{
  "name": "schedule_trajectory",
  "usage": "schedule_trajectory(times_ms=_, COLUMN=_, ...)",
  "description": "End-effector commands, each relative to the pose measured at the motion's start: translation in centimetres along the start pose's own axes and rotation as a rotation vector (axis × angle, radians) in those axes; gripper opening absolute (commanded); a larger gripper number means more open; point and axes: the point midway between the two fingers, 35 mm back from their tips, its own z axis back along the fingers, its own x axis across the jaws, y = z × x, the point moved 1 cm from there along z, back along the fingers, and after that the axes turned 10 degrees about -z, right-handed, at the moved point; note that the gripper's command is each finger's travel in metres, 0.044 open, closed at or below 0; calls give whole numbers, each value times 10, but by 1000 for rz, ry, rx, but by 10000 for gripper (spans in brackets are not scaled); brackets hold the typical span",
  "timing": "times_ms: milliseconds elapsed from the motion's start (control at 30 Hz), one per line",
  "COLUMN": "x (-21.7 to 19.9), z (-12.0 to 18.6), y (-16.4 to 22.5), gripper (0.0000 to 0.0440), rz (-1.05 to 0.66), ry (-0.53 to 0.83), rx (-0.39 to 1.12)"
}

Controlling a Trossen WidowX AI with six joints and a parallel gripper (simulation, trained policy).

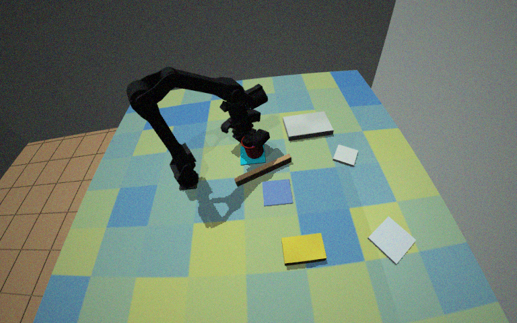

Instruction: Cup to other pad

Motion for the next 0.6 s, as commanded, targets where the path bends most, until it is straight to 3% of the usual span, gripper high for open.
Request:
schedule_trajectory(times_ms=0, x=0, z=-2, y=1, gripper=28, rz=-12, ry=8, rx=-23)
schedule_trajectory(times_ms=167, x=-1, z=-1, y=-1, gripper=59, rz=-21, ry=6, rx=-58)
schedule_trajectory(times_ms=300, x=-3, z=6, y=-6, gripper=133, rz=-33, ry=-1, rx=-108)
schedule_trajectory(times_ms=567, x=-1, z=17, y=-5, gripper=158, rz=-33, ry=-22, rx=-166)
